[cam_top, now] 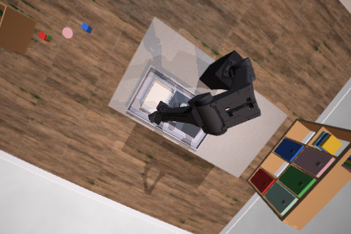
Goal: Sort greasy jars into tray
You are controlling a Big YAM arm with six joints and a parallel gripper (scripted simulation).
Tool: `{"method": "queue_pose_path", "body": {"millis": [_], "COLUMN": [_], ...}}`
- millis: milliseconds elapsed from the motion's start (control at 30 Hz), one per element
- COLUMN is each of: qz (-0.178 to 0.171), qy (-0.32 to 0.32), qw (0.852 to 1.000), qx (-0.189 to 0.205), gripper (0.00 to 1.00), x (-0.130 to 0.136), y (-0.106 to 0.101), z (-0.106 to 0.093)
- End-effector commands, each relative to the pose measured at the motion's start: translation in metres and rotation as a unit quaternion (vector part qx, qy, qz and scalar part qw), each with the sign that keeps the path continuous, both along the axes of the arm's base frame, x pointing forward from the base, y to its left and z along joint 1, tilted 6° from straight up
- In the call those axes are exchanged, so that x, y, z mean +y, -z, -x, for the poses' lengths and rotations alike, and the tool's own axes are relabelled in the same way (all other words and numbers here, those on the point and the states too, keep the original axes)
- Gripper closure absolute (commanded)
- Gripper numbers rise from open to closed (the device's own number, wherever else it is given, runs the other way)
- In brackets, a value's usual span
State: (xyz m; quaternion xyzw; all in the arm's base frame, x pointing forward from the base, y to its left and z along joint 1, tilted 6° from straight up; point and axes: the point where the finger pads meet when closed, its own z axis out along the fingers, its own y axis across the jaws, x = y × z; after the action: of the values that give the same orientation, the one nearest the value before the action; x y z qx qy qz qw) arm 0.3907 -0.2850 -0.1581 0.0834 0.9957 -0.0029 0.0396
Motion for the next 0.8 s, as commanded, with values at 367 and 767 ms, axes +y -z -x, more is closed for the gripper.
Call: {"method": "queue_pose_path", "body": {"millis": [367, 767], "qz": [0.009, 0.009], "qy": [-0.009, -0.009], "qw": [1.0, 1.0], "qx": [-0.014, -0.014], "gripper": [1.0, 1.0], "x": [-0.052, -0.09], "y": [-0.009, -0.009], "z": [0.0, 0.013]}}
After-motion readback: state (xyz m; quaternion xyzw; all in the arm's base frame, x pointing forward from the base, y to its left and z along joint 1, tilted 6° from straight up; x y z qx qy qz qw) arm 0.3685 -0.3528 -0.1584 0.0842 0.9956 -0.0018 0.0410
